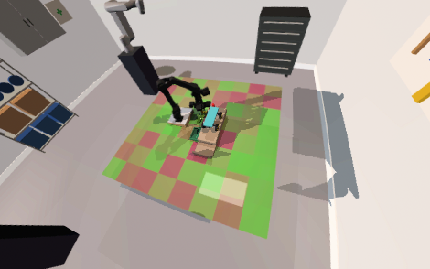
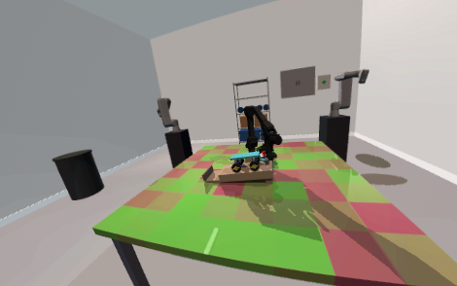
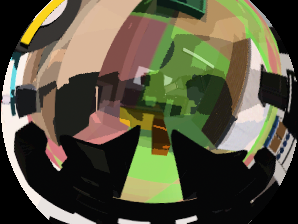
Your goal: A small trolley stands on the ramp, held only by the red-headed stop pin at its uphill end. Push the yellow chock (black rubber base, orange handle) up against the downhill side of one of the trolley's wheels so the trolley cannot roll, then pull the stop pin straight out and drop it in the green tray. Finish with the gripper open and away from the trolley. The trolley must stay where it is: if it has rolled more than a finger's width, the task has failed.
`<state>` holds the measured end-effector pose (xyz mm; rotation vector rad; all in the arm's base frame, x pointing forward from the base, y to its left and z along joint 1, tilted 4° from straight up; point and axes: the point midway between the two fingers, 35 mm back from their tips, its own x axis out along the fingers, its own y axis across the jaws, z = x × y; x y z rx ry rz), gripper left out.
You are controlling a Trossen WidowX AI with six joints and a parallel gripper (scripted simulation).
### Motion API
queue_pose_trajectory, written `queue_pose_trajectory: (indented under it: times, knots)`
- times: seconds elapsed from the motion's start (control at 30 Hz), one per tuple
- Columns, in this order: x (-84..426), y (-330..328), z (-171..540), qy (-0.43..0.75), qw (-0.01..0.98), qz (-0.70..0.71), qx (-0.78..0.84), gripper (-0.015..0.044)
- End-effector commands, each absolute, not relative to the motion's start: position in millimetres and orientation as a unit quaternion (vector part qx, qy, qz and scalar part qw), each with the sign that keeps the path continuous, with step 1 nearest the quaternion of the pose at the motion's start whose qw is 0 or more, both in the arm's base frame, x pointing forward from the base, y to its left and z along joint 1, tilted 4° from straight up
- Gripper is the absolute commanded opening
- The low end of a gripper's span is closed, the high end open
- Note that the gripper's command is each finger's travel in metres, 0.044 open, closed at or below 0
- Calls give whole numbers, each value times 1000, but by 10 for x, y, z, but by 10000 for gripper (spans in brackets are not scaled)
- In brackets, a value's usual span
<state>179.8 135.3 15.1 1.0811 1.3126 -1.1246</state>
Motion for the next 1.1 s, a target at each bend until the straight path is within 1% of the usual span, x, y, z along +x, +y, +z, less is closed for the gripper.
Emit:
queue_pose_trajectory:
  times: [0.0, 0.1, 0.27, 0.53, 1.07]
  knots:
    - [1777, 1329, 99, 546, 524, -474, 449, 190]
    - [1777, 1329, 99, 546, 524, -474, 449, 190]
    - [1792, 1349, 125, 549, 524, -470, 451, 59]
    - [1792, 1349, 133, 548, 524, -471, 451, 0]
    - [1768, 1332, 678, 546, 524, -474, 449, 0]
